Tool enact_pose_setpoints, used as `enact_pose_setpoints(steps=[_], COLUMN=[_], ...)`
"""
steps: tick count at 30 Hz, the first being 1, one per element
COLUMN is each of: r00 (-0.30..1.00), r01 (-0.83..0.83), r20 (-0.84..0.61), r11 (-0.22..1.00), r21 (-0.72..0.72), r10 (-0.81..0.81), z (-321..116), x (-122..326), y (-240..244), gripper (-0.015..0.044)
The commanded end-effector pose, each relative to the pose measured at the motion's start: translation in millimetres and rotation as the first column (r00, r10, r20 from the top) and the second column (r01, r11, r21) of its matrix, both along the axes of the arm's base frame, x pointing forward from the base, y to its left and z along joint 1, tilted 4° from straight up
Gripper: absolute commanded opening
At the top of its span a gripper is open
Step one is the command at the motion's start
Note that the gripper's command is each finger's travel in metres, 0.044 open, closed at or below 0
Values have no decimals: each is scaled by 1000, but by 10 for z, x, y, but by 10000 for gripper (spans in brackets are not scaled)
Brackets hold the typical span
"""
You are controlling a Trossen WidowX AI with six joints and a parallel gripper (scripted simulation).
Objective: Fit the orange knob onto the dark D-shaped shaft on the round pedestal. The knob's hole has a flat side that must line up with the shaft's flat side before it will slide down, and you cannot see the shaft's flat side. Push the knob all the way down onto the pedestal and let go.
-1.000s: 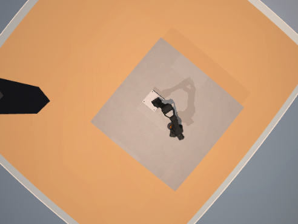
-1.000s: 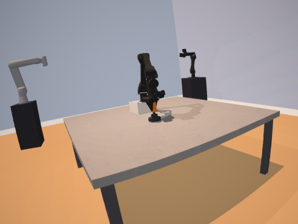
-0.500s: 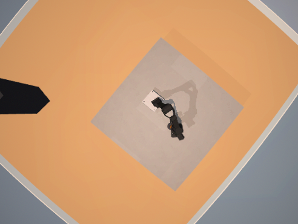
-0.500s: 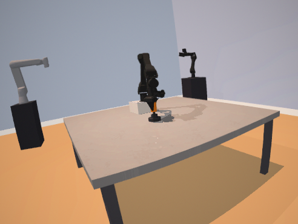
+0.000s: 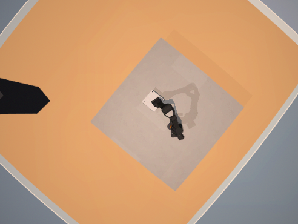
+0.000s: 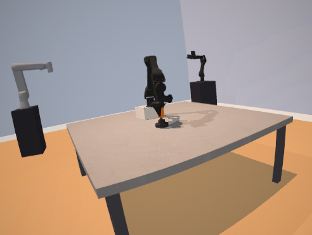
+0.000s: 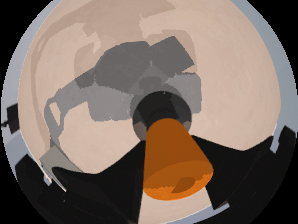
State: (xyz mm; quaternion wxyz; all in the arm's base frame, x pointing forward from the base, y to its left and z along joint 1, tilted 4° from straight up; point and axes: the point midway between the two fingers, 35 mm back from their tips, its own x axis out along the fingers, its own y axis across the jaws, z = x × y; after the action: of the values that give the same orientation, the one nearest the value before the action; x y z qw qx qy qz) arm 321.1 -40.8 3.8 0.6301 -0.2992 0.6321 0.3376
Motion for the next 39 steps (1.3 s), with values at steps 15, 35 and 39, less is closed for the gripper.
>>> enact_pose_setpoints(steps=[15, 35, 39], r00=[977, 977, 977], r01=[-211, -211, -211], r20=[13, 13, 13], r11=[977, 977, 977], r21=[1, 1, 1], r10=[211, 211, 211], z=[27, 6, 43], x=[29, 12, 18], y=[-10, -8, -10], gripper=[0, 0, 0])
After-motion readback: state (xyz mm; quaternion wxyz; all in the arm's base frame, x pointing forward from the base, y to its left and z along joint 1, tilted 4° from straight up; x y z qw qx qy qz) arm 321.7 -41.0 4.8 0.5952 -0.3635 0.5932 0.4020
